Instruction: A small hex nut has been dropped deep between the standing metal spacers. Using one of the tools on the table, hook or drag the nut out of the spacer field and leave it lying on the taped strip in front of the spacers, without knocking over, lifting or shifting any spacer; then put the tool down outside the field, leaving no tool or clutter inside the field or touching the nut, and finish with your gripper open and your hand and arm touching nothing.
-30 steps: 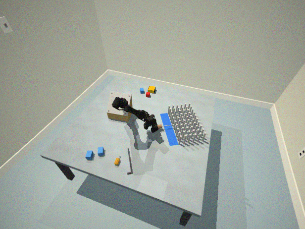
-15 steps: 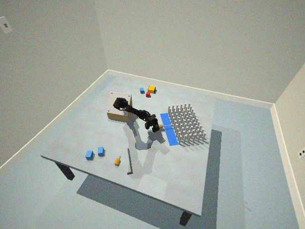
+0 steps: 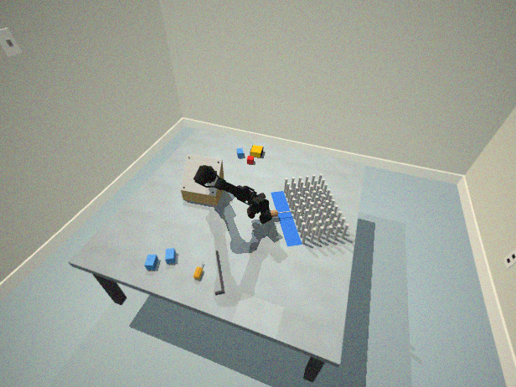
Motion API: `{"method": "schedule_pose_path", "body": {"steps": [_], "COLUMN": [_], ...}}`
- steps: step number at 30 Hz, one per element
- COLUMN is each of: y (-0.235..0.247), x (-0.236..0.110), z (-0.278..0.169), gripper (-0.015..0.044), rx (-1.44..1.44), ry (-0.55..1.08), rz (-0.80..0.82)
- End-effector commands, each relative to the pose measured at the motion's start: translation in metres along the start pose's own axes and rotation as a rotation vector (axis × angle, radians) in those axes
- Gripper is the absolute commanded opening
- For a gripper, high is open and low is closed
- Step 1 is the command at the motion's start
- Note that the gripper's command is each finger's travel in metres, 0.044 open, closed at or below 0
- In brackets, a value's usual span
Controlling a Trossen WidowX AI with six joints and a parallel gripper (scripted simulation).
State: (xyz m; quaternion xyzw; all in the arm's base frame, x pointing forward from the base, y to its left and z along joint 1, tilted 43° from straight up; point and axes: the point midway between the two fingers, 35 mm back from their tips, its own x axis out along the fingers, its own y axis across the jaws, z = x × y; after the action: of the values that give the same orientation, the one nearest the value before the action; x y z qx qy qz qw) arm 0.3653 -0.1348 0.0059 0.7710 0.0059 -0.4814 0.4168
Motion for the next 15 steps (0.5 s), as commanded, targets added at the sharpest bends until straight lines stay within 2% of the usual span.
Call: {"method": "schedule_pose_path", "body": {"steps": [1, 15], "y": [0.0019, 0.0019], "x": [0.0019, 0.0076], "z": [-0.0057, -0.0144], "gripper": [0.0, 0.0], "rx": [0.002, 0.003], "ry": [0.005, 0.006], "rz": [0.006, 0.007]}}
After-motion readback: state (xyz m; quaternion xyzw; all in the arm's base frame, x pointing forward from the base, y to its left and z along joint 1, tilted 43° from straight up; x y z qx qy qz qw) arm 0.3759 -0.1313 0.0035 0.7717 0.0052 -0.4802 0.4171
